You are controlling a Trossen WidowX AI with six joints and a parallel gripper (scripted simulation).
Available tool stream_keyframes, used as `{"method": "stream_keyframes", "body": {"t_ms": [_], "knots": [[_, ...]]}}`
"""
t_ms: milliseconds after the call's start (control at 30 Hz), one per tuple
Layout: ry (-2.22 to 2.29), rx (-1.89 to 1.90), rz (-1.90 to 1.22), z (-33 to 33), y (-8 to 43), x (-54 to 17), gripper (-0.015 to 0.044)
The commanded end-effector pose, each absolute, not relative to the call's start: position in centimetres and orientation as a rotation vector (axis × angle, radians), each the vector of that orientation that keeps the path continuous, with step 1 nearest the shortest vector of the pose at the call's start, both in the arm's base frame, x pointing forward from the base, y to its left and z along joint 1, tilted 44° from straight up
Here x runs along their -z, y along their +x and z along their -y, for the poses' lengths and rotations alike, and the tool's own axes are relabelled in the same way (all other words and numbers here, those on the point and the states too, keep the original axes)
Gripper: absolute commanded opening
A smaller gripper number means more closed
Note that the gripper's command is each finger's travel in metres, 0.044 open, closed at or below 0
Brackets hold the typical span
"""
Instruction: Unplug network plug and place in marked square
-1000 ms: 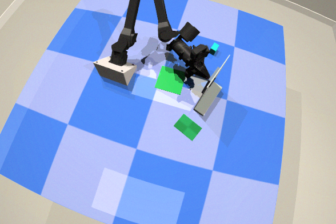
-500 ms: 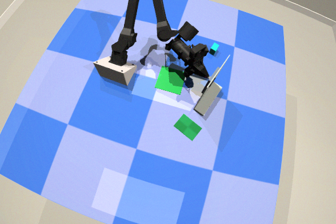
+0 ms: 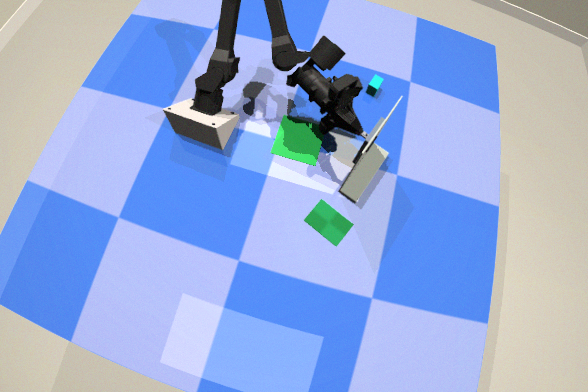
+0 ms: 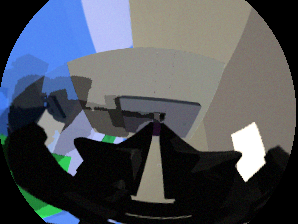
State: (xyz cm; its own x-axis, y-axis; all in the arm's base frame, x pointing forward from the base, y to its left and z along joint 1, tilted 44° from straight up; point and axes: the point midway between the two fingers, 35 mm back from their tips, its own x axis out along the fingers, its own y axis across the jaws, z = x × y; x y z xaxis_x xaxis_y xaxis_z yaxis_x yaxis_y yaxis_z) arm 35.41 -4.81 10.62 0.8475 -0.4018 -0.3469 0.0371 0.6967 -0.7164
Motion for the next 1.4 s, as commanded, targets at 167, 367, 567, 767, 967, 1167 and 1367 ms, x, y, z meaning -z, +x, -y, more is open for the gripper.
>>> {"method": "stream_keyframes", "body": {"t_ms": [167,367,567,767,967,1167,1367], "knots": [[-0.768,0.256,-0.514,4.7,35.0,-10.7,0.0],[-0.768,0.256,-0.514,4.6,34.7,-10.8,0.0],[-0.768,0.256,-0.514,4.5,34.5,-10.8,0.0],[-0.768,0.256,-0.514,4.4,34.2,-10.9,0.0],[-0.768,0.256,-0.514,4.3,34.0,-11.0,0.0],[-0.768,0.256,-0.514,4.2,33.7,-11.0,0.0],[-0.768,0.256,-0.515,4.1,33.5,-11.1,0.0]]}}
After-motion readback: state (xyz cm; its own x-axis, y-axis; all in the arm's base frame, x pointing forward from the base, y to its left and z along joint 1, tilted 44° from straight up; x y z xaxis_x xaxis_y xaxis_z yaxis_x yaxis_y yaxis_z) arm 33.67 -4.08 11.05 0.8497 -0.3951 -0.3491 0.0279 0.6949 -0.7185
